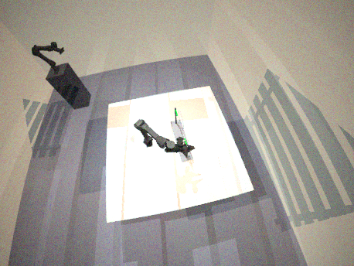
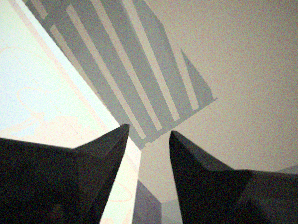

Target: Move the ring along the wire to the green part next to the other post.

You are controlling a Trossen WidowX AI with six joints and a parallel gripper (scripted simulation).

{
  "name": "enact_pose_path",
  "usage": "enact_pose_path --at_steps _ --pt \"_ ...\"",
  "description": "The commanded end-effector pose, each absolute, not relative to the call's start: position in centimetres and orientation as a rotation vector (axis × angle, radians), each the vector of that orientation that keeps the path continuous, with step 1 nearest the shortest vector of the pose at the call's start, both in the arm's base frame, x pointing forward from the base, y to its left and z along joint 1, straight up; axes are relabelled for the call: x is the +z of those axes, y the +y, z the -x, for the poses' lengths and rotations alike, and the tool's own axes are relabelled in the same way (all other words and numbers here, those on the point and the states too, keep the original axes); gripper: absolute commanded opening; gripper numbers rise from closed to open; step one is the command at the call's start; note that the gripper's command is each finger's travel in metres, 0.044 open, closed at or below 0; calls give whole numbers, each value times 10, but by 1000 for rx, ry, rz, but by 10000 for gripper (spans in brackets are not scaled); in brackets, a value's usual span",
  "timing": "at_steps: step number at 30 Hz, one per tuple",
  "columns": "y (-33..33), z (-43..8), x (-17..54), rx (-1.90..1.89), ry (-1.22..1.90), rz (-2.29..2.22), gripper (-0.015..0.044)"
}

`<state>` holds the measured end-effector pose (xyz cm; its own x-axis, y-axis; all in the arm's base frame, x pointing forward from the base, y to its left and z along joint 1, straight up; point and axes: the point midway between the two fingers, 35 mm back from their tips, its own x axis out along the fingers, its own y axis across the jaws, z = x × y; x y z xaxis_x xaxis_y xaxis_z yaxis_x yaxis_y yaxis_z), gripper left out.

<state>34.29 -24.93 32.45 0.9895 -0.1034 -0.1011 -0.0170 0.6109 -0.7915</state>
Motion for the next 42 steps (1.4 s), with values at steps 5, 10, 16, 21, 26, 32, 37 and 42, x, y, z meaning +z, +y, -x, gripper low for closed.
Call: enact_pose_path --at_steps 5,10,16,21,26,32,37,42 --pt "-275 -327 248 -54 155 746 160" --pt "-278 -310 194 -48 150 634 160" --pt "-266 -283 137 -41 142 497 160" --pt "-246 -258 99 -36 135 381 160" --pt "-217 -232 71 -31 125 264 160" --pt "-169 -208 58 46 85 155 160" --pt "-163 -206 58 56 80 142 160" --pt "-166 -221 70 55 87 105 160"
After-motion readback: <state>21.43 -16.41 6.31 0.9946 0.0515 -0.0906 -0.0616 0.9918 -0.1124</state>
